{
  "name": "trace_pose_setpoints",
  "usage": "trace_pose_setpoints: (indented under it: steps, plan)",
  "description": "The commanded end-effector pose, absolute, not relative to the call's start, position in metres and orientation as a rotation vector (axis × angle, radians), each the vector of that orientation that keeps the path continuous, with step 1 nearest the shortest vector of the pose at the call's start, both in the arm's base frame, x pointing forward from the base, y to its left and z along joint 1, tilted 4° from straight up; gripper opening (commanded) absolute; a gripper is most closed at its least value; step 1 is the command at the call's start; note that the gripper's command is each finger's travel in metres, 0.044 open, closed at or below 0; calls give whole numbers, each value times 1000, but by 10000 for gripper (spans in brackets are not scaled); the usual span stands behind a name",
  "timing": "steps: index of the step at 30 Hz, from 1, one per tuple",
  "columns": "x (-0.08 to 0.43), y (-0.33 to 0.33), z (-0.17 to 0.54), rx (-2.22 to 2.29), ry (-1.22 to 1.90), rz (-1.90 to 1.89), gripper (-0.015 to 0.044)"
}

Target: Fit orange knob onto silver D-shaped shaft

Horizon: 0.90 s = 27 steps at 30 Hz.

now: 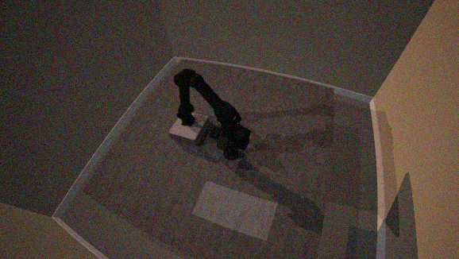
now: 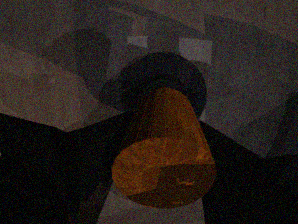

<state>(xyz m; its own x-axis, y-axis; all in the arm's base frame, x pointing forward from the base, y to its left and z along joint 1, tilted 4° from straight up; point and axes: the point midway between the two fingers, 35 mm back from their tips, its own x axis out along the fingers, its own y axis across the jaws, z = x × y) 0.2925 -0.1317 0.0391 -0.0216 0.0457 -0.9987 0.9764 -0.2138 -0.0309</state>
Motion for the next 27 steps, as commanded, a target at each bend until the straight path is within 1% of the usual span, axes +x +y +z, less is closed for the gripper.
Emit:
trace_pose_setpoints:
  steps: [1,27]
  plan:
    - [294,-133,42,1385,1146,-1367,0]
    - [293,-132,23,1385,1146,-1367,0]
